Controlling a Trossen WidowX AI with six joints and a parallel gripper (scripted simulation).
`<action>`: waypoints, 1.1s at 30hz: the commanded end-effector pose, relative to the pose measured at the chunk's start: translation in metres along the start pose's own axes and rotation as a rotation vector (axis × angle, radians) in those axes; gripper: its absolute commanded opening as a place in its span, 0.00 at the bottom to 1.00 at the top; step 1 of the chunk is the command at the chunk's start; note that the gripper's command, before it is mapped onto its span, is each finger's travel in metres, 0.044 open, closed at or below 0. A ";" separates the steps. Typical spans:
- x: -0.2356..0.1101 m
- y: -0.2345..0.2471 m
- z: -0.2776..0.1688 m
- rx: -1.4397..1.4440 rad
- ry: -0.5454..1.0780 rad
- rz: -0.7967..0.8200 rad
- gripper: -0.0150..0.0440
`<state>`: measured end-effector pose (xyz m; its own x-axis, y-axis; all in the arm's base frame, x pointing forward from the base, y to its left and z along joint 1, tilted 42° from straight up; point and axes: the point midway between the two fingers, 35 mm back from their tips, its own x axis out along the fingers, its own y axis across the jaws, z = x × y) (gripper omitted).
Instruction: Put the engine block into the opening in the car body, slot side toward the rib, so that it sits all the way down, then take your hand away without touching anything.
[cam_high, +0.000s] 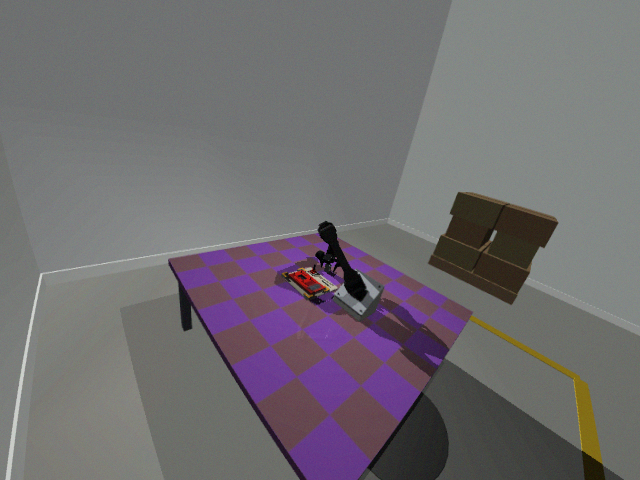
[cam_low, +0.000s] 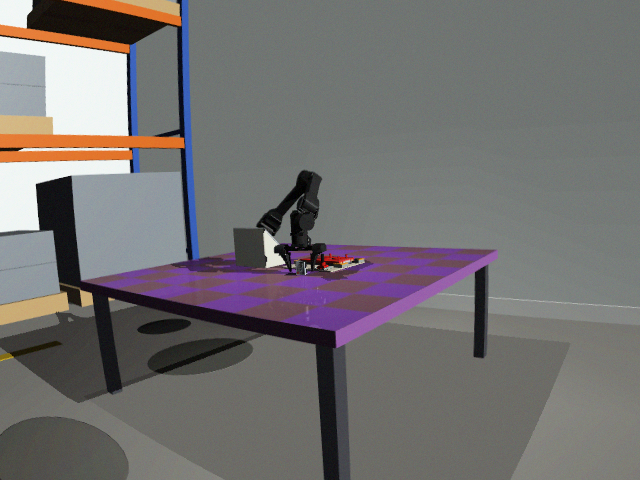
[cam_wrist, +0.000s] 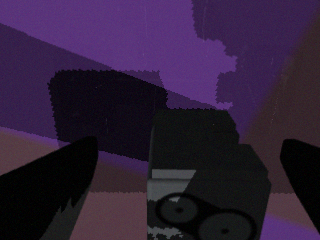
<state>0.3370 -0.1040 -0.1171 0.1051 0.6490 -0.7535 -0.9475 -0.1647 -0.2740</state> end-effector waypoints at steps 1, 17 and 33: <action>0.000 0.000 0.000 -0.001 0.002 0.001 1.00; -0.045 0.000 -0.001 0.000 -0.002 0.007 1.00; -0.041 0.002 -0.001 0.010 -0.010 0.008 1.00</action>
<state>0.3315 -0.1320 -0.0864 0.0953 0.6543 -0.7502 -0.9507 -0.1636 -0.2635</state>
